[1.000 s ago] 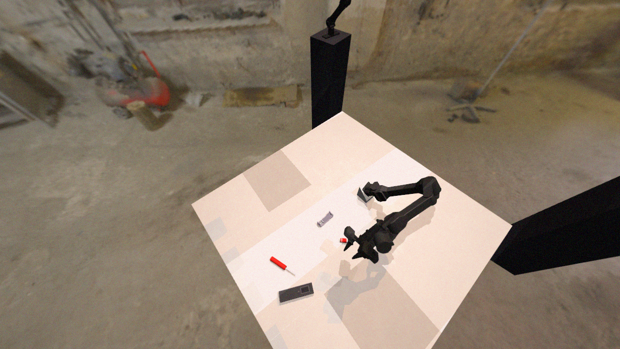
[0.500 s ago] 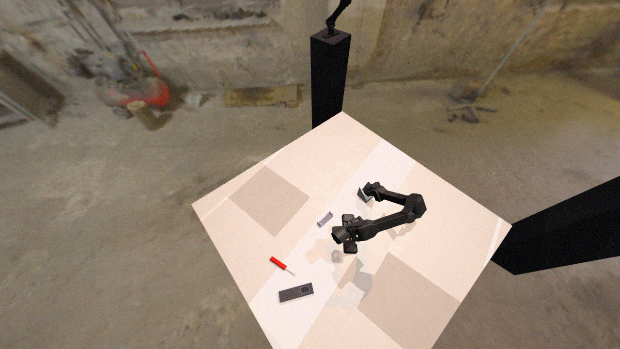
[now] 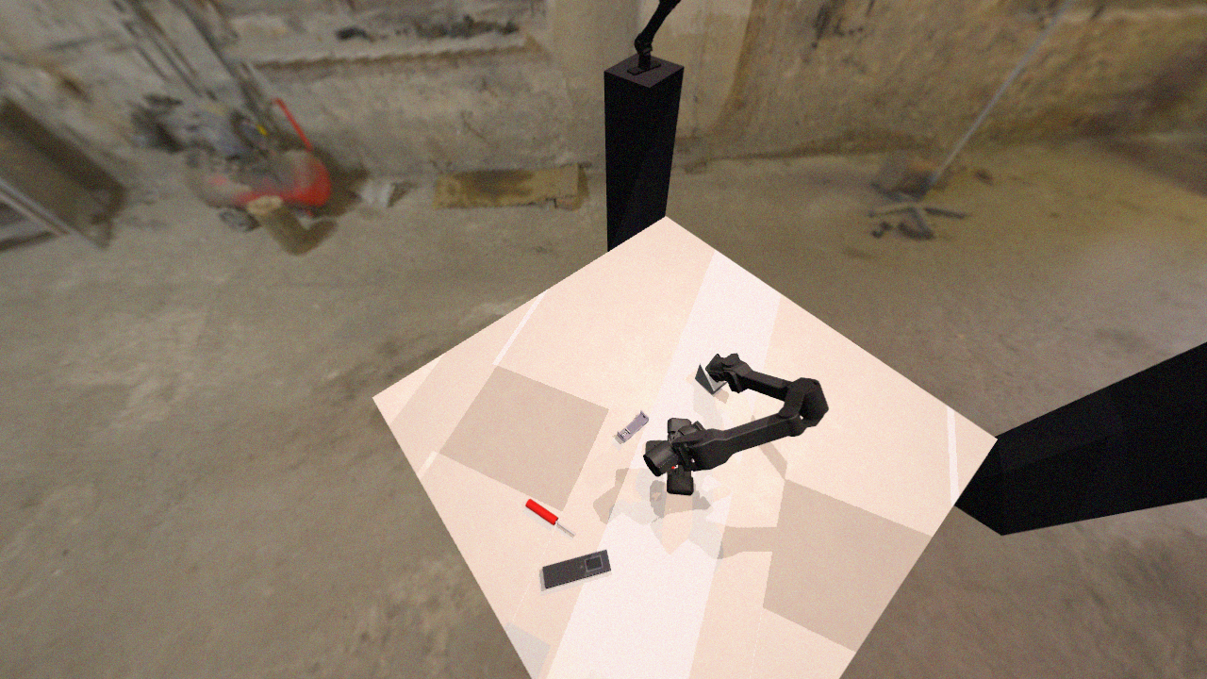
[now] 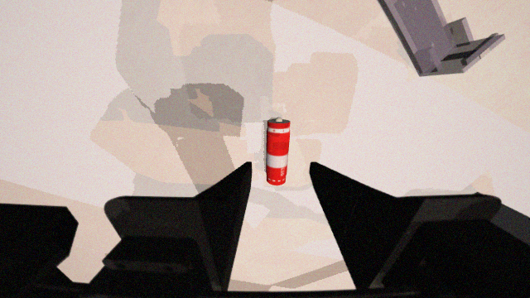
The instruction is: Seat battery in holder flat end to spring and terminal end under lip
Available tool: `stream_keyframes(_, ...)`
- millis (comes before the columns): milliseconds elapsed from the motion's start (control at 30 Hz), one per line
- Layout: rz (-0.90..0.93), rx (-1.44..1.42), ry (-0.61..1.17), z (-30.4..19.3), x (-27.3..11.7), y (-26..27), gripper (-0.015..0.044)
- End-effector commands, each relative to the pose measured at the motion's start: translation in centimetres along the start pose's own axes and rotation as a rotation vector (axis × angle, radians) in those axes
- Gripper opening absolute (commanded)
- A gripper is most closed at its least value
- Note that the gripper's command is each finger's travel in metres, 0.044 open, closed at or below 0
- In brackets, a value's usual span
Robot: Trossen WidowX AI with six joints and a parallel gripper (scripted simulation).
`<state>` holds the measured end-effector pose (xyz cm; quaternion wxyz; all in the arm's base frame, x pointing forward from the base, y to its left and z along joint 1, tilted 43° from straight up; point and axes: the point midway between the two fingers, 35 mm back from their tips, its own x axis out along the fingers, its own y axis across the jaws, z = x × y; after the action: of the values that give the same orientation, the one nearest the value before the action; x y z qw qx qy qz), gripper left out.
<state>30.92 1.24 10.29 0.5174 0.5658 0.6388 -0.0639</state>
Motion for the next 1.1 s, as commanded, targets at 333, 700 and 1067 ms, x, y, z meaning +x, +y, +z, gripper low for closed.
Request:
stream_keyframes(333,0.004,0.005,0.005,-0.1,2.3,0.1,0.0233)
stream_keyframes(700,0.005,0.005,0.006,-0.2,3.9,0.0,0.0233)
stream_keyframes(1067,0.005,0.005,0.006,-0.2,3.9,0.0,0.0071)
